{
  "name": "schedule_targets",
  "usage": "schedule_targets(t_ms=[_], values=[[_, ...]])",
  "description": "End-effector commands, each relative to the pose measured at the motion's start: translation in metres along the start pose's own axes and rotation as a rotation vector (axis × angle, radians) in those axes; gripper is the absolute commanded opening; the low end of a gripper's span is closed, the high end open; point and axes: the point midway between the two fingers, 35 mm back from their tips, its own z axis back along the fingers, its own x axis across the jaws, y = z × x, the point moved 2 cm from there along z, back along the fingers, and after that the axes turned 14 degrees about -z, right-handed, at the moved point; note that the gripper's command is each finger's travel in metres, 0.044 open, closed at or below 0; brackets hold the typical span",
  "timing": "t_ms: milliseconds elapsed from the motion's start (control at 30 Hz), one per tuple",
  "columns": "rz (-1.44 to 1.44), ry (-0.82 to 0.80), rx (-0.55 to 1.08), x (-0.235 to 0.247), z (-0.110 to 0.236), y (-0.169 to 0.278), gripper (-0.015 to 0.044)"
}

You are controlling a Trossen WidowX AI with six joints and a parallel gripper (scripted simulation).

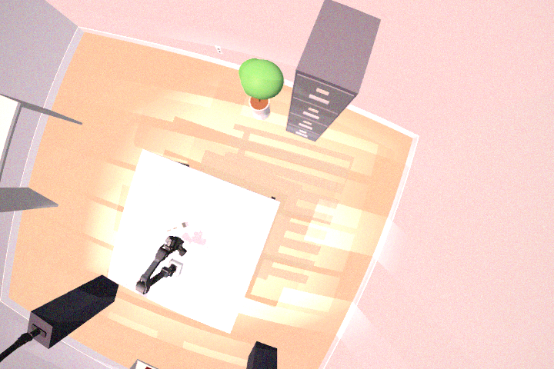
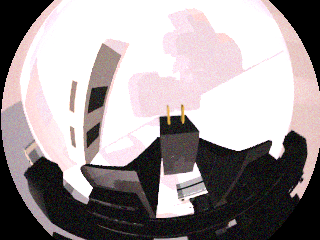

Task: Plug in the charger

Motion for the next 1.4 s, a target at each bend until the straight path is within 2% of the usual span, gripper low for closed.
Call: schedule_targets(t_ms=[0,1367], values=[[0.090,0.008,-0.004,0.003,-0.004,0.005,0.0000],[0.954,0.061,-0.015,0.028,-0.039,0.054,0.0000]])
